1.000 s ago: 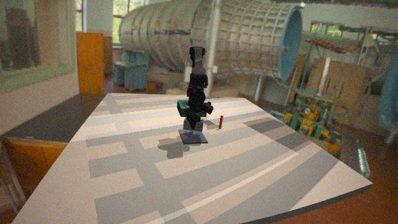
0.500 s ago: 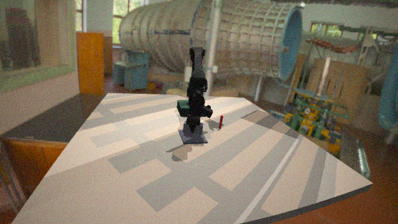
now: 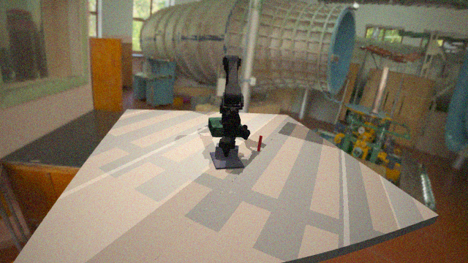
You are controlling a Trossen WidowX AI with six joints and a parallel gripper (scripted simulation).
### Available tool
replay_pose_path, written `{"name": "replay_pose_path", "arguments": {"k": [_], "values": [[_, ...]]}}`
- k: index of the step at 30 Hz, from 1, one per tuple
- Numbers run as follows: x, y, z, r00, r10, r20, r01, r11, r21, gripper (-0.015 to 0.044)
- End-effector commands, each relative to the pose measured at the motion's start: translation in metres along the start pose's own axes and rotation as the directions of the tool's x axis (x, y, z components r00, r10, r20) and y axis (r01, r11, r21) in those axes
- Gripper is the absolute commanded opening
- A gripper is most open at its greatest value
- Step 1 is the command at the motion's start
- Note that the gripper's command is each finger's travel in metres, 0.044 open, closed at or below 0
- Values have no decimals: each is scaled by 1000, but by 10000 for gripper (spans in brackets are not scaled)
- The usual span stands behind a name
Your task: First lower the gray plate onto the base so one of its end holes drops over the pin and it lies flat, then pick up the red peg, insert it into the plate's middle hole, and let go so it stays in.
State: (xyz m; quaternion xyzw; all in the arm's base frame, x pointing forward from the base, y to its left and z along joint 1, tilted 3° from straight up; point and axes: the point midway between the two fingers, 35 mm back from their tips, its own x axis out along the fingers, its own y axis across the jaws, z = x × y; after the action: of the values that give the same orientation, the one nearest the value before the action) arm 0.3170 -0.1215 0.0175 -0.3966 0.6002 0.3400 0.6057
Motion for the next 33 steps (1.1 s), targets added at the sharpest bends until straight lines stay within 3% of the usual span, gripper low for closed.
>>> {"name": "replay_pose_path", "arguments": {"k": [1,13,18,25,33], "values": [[0,0,0,1000,-1,0,1,1000,0,131],[0,0,0,1000,-1,0,1,1000,0,440],[-10,-2,0,1000,0,0,0,1000,0,440],[-115,-2,0,1000,7,2,-7,1000,-4,440],[-118,-6,0,1000,7,2,-7,1000,-4,440]]}}
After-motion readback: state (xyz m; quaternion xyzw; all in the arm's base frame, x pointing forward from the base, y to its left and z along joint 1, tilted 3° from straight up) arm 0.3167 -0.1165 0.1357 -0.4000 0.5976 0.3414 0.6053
